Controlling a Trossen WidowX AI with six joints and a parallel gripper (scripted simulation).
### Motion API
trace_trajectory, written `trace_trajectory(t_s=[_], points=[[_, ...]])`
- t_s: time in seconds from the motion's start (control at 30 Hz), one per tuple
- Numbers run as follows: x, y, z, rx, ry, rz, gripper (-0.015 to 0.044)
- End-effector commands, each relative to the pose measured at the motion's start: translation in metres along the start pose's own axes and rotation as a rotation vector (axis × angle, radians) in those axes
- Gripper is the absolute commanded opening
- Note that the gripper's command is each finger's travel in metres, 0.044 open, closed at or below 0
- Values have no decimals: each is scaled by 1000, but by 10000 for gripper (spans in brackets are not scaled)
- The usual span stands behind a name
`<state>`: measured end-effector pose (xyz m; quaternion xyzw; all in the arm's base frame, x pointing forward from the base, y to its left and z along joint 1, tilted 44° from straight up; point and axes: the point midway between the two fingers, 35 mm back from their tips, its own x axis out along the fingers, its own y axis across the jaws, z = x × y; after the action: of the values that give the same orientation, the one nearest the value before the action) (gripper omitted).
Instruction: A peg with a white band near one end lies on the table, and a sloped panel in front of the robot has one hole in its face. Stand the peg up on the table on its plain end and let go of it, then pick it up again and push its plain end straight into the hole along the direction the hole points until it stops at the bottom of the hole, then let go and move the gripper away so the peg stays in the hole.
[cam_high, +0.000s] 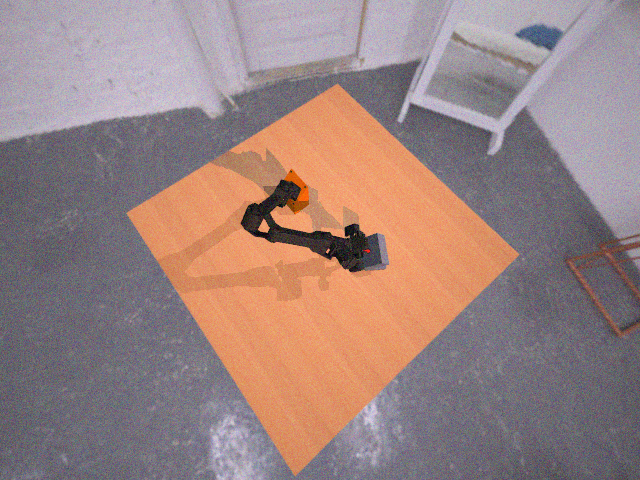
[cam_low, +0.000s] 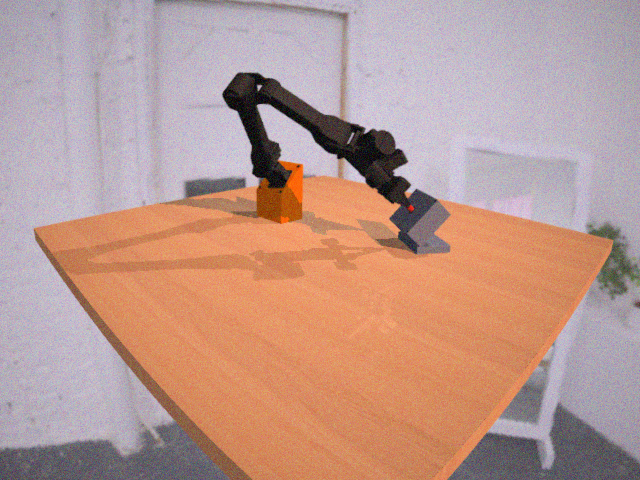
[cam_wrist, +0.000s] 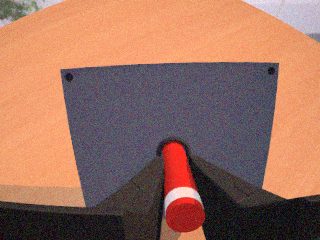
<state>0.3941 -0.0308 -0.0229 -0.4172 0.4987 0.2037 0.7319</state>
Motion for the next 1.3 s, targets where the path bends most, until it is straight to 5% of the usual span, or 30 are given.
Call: trace_trajectory(t_s=[0.0,0.4,1.27], points=[[0,0,0,0,0,0,131],[-3,0,0,0,0,0,440],[-40,-4,3,-3,-3,1,440]])
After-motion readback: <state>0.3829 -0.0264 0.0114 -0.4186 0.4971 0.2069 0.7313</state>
